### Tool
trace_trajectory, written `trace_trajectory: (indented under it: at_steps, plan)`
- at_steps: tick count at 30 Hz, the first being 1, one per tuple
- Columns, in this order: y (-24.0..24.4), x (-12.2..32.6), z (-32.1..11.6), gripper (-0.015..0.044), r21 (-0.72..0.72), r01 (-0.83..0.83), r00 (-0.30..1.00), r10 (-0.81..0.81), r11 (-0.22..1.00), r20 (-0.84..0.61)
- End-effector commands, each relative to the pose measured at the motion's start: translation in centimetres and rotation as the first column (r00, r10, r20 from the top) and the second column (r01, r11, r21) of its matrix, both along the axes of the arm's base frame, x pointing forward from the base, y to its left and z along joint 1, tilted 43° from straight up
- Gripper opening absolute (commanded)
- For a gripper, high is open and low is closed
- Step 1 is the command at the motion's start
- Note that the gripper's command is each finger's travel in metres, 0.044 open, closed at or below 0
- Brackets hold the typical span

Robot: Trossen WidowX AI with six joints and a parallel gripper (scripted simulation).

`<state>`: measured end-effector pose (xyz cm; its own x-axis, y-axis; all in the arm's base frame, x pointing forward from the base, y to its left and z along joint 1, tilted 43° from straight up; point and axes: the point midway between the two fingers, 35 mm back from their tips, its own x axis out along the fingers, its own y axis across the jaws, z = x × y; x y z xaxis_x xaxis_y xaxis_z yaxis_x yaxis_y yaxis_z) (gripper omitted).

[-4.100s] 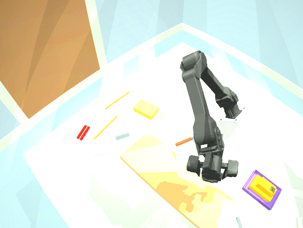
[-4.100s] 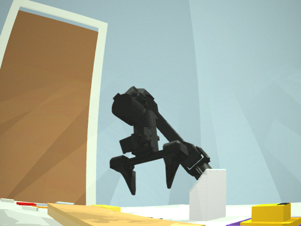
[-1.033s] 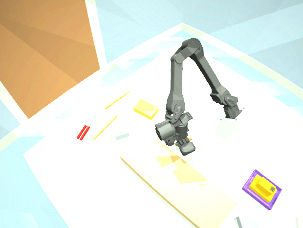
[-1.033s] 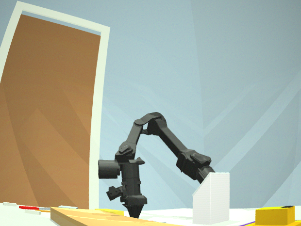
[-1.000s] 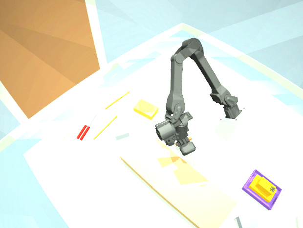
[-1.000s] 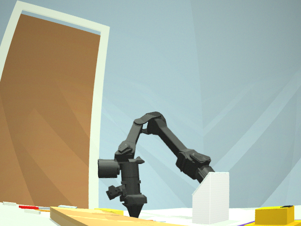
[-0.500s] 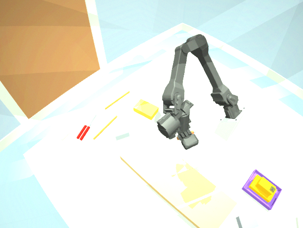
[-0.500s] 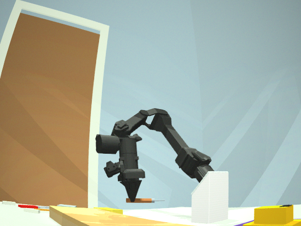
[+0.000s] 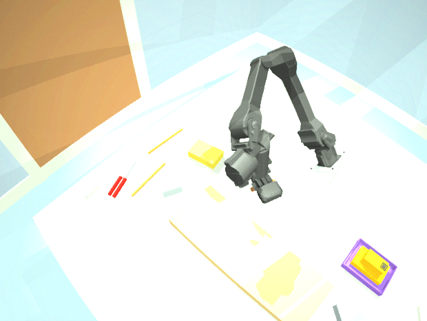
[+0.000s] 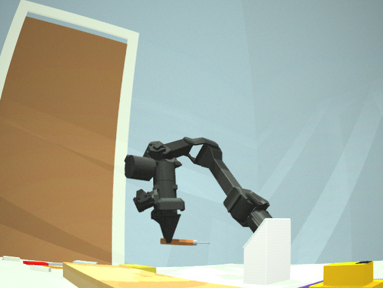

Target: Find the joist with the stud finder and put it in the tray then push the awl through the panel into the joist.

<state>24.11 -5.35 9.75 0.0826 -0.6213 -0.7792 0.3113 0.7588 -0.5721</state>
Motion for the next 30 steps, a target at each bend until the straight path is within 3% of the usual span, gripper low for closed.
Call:
trace_trajectory:
  at_steps: [1,16,30]
  plan:
    - [0.4,1.0,-1.0,0.0000,0.067,-0.040,0.998,0.037,0.997,0.043]
    - [1.4,6.3,-3.0,0.0000,0.215,-0.306,0.923,0.234,0.927,0.307]
    - [1.6,10.5,-0.8,0.0000,0.073,-0.600,0.684,0.465,0.796,0.562]
